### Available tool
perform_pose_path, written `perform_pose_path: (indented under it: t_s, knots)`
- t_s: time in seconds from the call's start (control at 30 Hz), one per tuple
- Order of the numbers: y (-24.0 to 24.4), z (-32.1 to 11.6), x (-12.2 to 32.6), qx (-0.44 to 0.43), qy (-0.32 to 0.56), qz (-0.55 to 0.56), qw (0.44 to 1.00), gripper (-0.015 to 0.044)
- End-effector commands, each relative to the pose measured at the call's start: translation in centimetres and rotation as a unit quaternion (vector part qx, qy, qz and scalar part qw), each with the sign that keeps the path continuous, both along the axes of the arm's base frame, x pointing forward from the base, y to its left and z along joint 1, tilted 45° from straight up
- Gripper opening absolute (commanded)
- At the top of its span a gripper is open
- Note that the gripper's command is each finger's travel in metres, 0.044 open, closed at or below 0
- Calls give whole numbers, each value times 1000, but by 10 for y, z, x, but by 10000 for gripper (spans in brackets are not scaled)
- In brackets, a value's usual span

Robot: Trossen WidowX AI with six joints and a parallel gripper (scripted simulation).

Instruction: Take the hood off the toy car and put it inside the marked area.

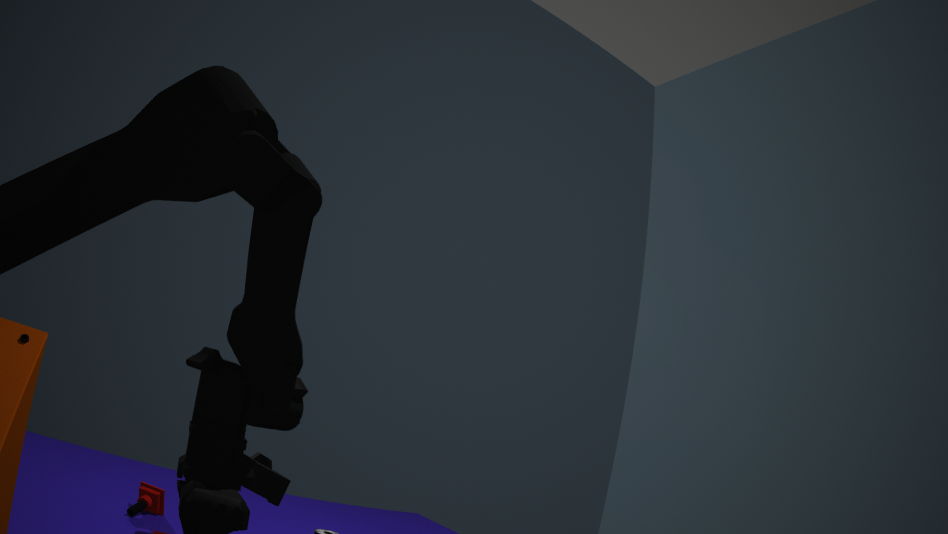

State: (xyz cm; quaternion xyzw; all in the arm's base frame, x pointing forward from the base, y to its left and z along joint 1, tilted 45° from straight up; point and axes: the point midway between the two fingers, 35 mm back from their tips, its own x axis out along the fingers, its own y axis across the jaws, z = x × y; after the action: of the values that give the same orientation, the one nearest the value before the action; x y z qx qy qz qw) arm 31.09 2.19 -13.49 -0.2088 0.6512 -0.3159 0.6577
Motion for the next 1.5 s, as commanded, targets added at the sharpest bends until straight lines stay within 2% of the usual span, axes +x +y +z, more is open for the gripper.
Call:
perform_pose_path:
  t_s: [0.0, 0.27, 0.53, 1.47]
  knots:
    - [0, 0, 0, 0, 0, 0, 1000, 236]
    - [2, 2, 1, 0, 0, 0, 1000, 440]
    - [51, 52, 4, -2, 3, -2, 1000, 440]
    - [51, 52, 4, -2, 3, -2, 1000, 440]
